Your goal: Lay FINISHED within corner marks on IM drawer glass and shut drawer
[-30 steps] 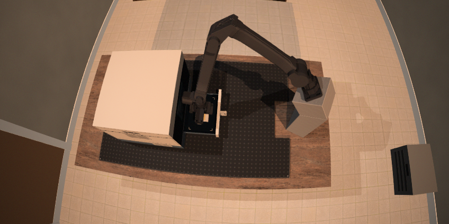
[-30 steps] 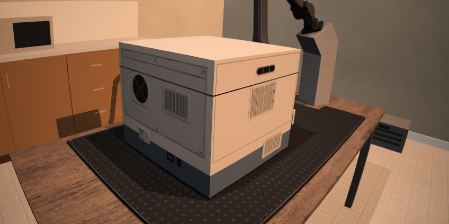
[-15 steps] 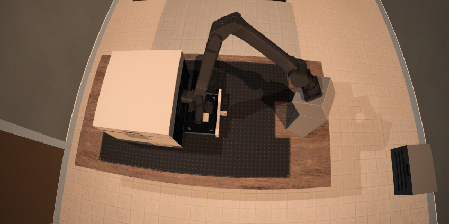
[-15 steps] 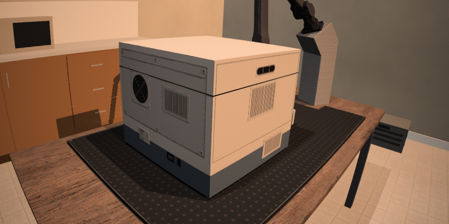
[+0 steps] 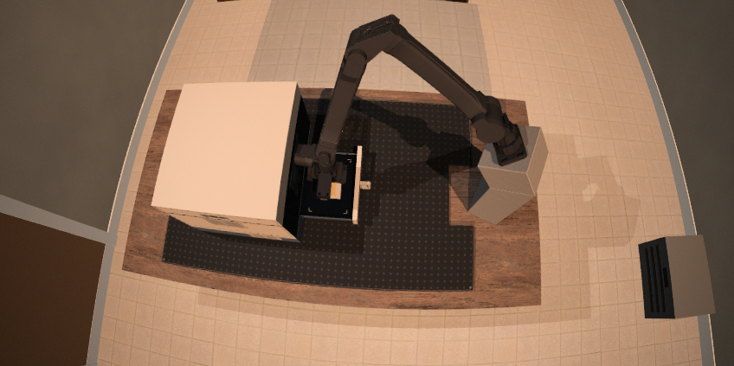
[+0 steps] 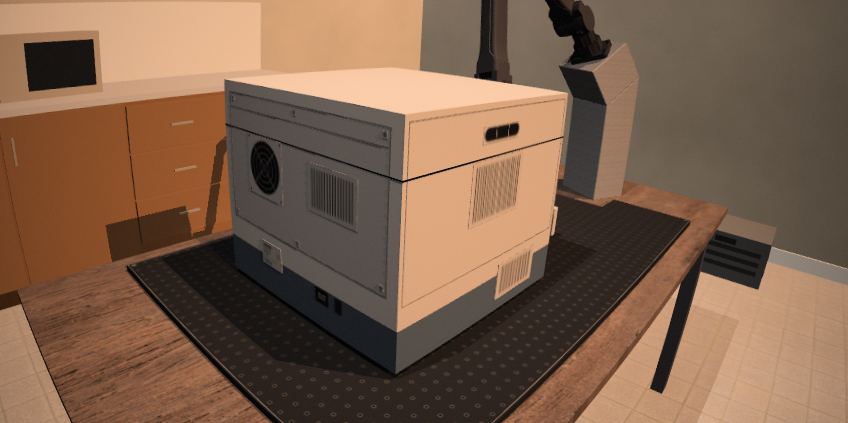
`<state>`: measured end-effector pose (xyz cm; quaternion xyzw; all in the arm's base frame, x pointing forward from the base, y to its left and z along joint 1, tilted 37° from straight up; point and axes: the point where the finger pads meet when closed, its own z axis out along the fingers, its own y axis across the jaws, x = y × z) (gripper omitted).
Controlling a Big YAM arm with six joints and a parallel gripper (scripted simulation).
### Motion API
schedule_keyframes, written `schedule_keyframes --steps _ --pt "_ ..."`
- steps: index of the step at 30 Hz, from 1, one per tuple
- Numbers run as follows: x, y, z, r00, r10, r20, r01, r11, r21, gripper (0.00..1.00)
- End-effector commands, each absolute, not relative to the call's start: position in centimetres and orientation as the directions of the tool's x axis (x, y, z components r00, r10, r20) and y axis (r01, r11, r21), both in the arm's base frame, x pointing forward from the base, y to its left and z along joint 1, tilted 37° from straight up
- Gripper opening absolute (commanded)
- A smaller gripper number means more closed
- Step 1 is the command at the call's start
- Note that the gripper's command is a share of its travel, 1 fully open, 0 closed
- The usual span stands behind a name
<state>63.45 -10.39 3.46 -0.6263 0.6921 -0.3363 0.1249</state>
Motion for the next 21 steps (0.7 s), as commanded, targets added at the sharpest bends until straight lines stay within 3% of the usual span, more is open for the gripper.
schedule_keyframes --steps 1,21 --pt "62.9 -9.1 3.9 -0.173 -0.954 0.246 -0.787 -0.016 -0.617 0.92" --pt "62.5 -9.0 3.4 -0.171 -0.953 0.248 -0.795 -0.015 -0.607 0.92"
